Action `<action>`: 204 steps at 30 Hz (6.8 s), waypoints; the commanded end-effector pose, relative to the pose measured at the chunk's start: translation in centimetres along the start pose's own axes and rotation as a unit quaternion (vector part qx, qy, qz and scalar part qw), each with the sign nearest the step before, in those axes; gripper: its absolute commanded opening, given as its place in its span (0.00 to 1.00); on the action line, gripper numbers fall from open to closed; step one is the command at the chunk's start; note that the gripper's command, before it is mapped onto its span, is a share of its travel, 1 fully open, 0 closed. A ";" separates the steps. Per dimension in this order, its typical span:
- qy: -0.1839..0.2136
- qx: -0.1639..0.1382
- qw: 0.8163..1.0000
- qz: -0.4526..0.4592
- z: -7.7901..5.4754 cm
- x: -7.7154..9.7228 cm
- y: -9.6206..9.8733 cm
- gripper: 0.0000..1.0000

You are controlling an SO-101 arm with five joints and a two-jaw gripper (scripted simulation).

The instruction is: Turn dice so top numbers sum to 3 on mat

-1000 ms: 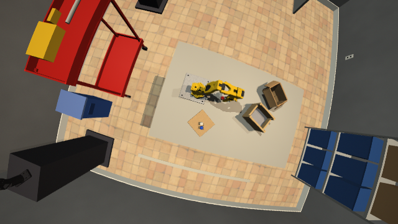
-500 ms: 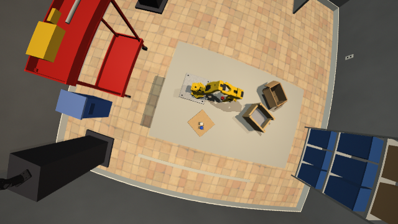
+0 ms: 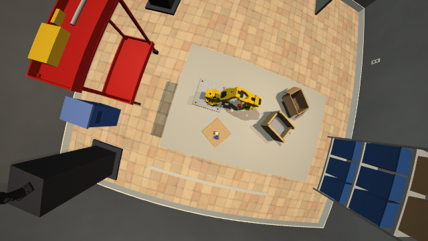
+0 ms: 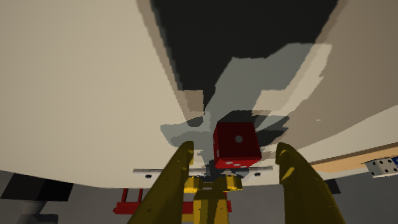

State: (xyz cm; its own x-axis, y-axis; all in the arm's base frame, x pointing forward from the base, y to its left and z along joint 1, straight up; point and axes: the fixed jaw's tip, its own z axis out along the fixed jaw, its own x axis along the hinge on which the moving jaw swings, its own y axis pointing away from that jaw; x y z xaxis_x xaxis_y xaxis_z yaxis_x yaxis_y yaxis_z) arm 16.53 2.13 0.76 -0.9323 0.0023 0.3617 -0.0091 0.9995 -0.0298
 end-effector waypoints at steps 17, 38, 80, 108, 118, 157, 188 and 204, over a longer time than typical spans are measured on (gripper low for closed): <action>0.010 0.001 1.000 -0.001 0.5 0.2 0.1 0.26; 0.012 -0.008 1.000 -0.001 0.5 0.2 -0.7 0.13; 0.001 -0.010 1.000 -0.001 0.2 0.2 -0.9 0.00; -0.178 -0.015 0.984 0.002 -4.2 2.0 -0.7 0.00; -0.178 -0.015 0.984 0.002 -4.2 2.0 -0.7 0.00; -0.371 -0.018 0.928 0.035 -5.2 -0.8 -2.3 0.00; -0.542 -0.006 0.838 0.066 -6.1 -3.5 -3.9 0.00; -0.559 -0.005 0.826 0.068 -6.2 -4.1 -4.1 0.00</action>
State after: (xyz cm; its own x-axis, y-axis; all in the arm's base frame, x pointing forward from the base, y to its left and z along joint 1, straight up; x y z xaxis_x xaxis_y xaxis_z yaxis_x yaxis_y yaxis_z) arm 22.55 -1.51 5.58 -0.6832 0.0891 -0.7248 0.1147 0.9933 0.0140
